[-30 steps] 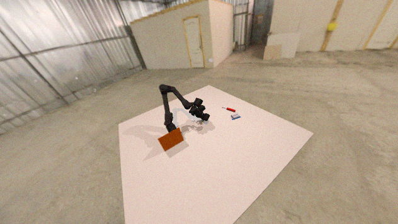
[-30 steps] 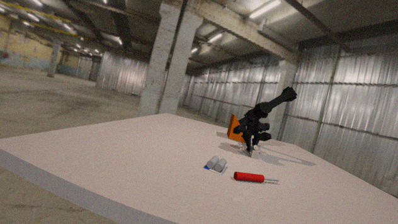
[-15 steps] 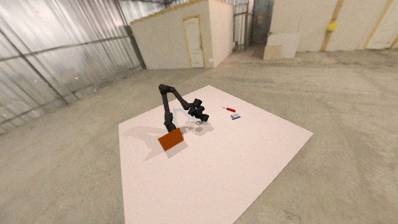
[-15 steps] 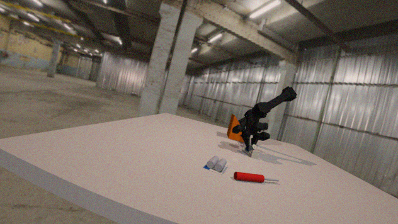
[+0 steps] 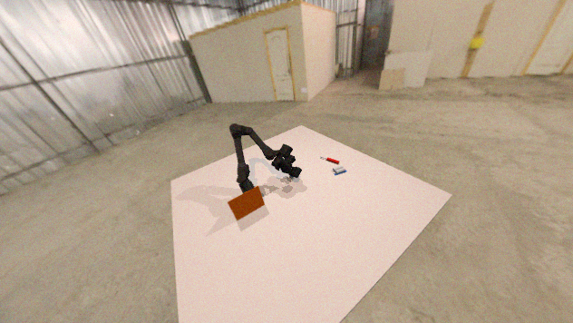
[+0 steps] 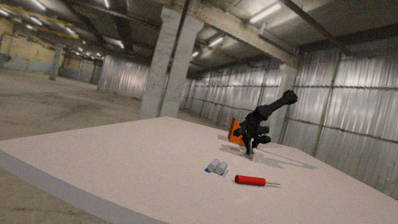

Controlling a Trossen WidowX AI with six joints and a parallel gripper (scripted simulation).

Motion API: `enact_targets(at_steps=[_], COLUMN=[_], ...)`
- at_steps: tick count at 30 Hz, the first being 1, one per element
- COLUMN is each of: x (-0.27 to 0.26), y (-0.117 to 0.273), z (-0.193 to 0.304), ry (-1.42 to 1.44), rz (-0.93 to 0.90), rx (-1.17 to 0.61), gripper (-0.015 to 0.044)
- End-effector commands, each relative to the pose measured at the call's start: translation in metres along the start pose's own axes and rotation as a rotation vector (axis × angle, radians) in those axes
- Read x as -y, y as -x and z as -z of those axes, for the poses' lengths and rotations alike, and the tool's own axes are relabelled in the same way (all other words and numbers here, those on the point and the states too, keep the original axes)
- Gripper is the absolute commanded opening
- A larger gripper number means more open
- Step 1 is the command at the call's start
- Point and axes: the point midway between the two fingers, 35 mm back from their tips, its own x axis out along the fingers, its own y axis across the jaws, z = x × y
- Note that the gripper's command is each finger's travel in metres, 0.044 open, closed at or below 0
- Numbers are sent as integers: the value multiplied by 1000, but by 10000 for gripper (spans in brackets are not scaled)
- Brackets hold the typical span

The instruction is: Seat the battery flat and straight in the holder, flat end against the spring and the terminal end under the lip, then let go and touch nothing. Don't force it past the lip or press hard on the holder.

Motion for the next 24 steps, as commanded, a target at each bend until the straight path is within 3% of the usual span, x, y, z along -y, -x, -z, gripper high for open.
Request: enact_targets(at_steps=[1, 24], x=[3, 7], y=[-2, -9], z=[4, -1], ry=[-8, 11], rz=[13, 28], rx=[-27, -142], gripper=[76, 76])
